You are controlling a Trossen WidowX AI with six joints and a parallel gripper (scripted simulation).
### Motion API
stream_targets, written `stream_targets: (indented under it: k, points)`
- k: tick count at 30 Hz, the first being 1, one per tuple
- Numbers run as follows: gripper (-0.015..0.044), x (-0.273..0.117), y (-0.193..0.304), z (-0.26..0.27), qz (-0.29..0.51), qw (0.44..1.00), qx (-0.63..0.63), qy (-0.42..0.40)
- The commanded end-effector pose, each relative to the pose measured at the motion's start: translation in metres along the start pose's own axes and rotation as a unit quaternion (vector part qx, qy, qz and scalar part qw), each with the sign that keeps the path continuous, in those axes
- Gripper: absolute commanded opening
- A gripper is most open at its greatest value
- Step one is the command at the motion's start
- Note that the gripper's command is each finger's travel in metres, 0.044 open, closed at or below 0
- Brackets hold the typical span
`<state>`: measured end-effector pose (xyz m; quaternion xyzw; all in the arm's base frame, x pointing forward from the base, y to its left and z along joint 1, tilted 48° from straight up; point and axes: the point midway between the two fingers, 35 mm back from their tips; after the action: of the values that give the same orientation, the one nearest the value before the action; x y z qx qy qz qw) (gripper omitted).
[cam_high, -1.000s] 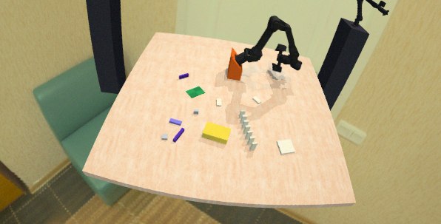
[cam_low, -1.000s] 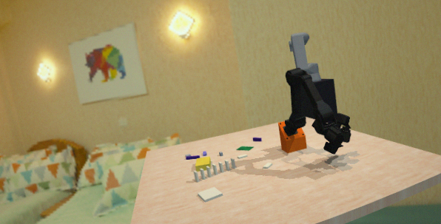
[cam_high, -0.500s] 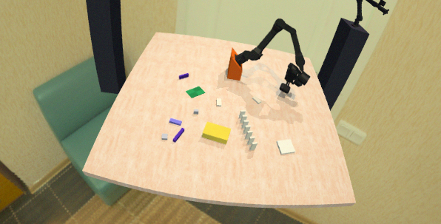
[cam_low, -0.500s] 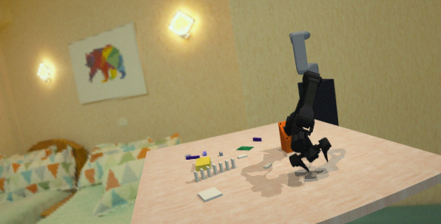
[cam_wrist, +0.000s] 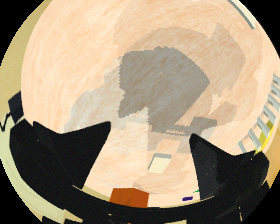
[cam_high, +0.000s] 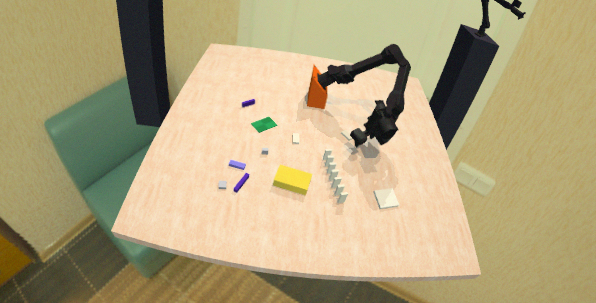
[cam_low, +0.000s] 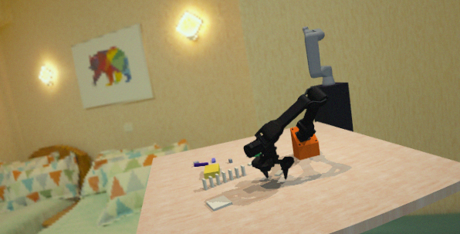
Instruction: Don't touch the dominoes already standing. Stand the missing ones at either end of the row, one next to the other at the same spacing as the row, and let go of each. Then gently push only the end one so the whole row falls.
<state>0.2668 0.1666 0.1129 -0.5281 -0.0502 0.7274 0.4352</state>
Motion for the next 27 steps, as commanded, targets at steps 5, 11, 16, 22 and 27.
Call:
stream_targets:
  k: [5,11,16,22,27]
  points:
    - [0.044,-0.027,0.074,-0.111,-0.013,0.989,0.146,0.025]
    - [0.044,-0.046,0.153,-0.166,-0.044,0.968,0.247,0.025]
    - [0.044,-0.053,0.217,-0.187,-0.074,0.948,0.309,0.019]
    - [0.044,-0.047,0.219,-0.188,-0.075,0.947,0.311,0.019]
    - [0.044,-0.001,0.215,-0.192,-0.075,0.947,0.313,0.018]
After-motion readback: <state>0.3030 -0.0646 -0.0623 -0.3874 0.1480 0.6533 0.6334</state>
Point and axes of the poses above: the point midway between the two fingers, 35 mm back from their tips, its own x axis out along the fingers, its own z axis across the jaws, y = z × x, and after that the axes turned 15 degrees about -x, right-handed
